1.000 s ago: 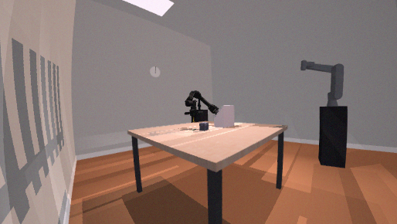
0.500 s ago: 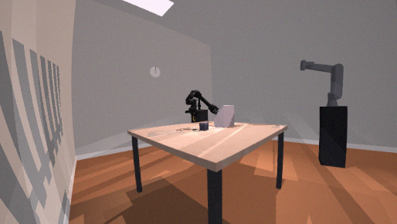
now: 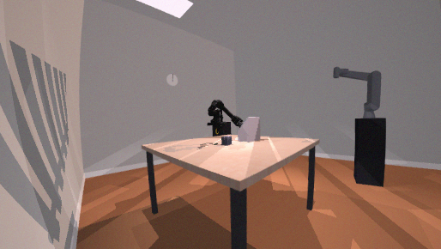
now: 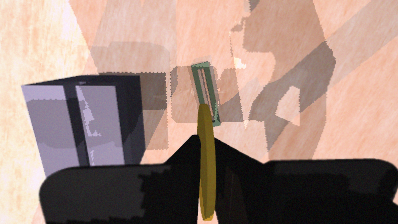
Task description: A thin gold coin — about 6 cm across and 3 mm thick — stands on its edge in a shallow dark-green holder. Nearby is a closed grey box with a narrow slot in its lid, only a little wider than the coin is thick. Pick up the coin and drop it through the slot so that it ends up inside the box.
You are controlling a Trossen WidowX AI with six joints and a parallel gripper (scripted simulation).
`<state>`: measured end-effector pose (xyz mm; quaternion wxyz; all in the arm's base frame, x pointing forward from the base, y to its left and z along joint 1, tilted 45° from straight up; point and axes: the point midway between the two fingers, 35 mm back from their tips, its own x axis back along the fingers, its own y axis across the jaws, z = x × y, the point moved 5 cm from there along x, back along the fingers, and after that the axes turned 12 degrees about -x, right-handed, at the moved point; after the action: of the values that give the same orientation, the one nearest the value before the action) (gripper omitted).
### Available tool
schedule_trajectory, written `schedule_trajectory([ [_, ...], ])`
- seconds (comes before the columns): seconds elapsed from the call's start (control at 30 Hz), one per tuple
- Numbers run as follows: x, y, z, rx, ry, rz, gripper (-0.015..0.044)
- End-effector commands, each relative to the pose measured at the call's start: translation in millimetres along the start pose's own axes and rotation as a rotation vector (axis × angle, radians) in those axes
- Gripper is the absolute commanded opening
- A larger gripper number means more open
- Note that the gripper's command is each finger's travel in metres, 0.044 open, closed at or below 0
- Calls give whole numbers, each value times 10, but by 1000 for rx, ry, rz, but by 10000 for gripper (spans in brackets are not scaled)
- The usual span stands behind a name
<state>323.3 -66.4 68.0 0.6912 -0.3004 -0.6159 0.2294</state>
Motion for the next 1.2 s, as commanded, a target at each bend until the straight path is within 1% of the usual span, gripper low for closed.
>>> schedule_trajectory([
  [0.0, -9, 132, 40, 1, 4, -5, 0],
  [0.97, -12, 809, 329, 3, 6, -5, 0],
  [1.17, -3, 795, 315, 5, 3, -4, 0],
])
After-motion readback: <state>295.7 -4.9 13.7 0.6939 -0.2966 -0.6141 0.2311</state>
